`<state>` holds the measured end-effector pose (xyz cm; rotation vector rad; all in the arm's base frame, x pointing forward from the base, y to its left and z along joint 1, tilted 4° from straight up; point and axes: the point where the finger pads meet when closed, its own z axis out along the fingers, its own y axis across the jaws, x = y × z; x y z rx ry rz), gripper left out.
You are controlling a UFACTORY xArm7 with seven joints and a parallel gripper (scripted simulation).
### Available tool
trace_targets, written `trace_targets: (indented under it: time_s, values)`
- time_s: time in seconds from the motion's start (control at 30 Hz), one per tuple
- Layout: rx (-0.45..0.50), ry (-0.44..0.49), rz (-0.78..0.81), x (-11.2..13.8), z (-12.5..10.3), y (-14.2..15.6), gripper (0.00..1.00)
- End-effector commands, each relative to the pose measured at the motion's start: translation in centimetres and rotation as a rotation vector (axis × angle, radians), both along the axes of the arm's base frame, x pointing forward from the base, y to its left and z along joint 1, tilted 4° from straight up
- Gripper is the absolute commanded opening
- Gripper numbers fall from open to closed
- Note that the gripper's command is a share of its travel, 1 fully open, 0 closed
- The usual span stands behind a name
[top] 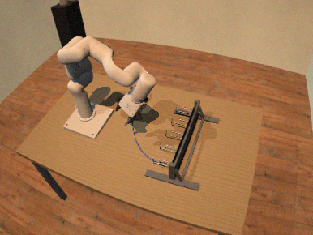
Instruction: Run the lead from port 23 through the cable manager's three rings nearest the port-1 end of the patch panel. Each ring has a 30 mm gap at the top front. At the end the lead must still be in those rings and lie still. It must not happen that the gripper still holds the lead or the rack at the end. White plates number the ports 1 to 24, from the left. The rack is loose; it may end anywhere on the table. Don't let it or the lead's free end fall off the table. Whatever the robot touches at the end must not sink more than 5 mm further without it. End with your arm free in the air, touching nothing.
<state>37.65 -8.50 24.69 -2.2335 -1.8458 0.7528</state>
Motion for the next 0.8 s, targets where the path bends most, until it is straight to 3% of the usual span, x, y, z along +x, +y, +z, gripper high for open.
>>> trace_targets:
  time_s: [0.0,0.57,0.77]
  values:
    - [0.057,-0.122,0.079,0.6,-2.3,3.1,1.0]
    - [0.195,-0.431,0.236,-0.2,-7.7,11.0,1.0]
    - [0.211,-0.48,0.254,-0.5,-8.3,12.0,1.0]
